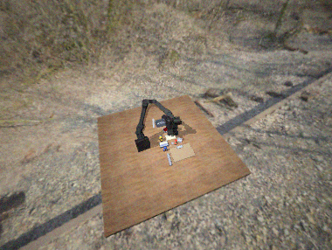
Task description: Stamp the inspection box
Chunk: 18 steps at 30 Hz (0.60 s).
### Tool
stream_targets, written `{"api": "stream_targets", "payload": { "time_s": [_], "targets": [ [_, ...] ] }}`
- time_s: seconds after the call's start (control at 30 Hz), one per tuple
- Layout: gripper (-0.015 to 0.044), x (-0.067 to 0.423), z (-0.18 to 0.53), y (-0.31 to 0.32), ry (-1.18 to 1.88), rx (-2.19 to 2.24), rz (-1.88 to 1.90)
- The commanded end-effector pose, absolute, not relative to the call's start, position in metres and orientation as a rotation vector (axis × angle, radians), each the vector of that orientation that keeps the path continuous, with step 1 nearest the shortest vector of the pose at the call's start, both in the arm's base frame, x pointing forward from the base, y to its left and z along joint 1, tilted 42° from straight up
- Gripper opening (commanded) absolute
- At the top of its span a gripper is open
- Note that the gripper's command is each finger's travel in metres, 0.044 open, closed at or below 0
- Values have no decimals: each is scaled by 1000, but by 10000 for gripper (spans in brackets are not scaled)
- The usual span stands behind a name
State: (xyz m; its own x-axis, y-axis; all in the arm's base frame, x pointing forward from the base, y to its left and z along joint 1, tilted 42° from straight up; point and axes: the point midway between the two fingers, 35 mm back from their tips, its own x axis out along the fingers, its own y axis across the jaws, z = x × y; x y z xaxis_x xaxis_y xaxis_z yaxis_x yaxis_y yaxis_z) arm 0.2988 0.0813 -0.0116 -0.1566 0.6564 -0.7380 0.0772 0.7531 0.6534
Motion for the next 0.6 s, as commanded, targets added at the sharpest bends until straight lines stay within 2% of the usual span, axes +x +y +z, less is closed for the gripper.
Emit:
{"api": "stream_targets", "payload": {
  "time_s": [0.0, 0.57],
  "targets": [
    [0, 297, -15, 84, 1676, 598, 559],
    [0, 296, -23, 91, 1674, 599, 558]
  ]
}}
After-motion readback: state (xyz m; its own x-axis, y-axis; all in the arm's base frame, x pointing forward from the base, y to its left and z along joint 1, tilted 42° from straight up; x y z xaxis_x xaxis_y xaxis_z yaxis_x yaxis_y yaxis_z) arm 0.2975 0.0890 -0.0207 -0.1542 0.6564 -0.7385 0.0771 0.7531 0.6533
